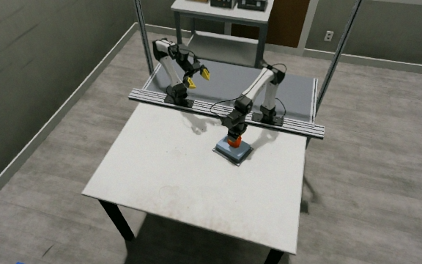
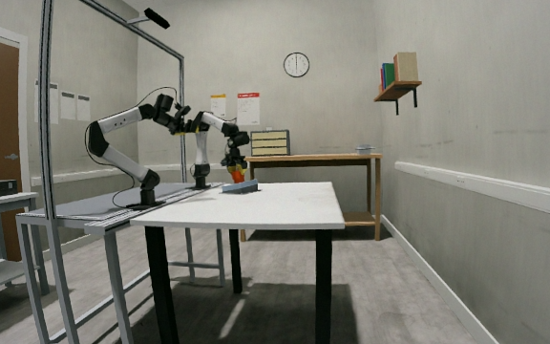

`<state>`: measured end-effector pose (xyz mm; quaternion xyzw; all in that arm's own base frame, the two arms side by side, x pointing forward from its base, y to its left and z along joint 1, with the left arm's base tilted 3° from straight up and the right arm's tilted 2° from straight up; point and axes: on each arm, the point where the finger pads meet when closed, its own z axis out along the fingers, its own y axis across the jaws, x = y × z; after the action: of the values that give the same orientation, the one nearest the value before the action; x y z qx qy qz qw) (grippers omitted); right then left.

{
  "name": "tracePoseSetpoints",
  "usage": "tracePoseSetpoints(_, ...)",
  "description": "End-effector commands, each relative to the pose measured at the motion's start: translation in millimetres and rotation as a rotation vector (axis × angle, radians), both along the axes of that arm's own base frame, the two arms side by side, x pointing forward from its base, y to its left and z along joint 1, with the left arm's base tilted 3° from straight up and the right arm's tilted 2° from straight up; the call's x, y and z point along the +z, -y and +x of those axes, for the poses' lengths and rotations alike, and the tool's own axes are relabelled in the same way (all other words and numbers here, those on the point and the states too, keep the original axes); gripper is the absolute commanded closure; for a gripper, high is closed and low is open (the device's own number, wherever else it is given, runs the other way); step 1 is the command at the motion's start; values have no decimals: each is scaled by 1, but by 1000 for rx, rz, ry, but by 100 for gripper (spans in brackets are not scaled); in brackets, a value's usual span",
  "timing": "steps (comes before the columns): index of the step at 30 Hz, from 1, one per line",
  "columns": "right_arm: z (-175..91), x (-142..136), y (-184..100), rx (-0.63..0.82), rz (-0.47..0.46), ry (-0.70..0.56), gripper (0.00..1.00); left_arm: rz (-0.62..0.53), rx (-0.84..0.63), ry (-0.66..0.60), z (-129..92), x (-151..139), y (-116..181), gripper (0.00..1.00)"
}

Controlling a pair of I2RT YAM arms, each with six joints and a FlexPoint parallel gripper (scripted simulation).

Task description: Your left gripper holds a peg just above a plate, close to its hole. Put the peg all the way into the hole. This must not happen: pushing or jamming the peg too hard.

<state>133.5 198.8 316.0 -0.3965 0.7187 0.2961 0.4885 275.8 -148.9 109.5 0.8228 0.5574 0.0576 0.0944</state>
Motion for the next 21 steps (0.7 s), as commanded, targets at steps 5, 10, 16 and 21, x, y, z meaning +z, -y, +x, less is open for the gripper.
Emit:
tracePoseSetpoints(5,0,-2,1,-9,-1,-6,0,-18,6,19,6,-5,1,65)
tracePoseSetpoints(10,0,-2,1,-9,-1,-6,0,-20,1,22,7,-11,2,65)
tracePoseSetpoints(16,0,-2,1,-9,-1,-6,0,-18,-1,18,7,-16,2,65)
tracePoseSetpoints(21,0,-2,1,-9,-1,-6,0,-14,-1,11,7,-21,1,65)
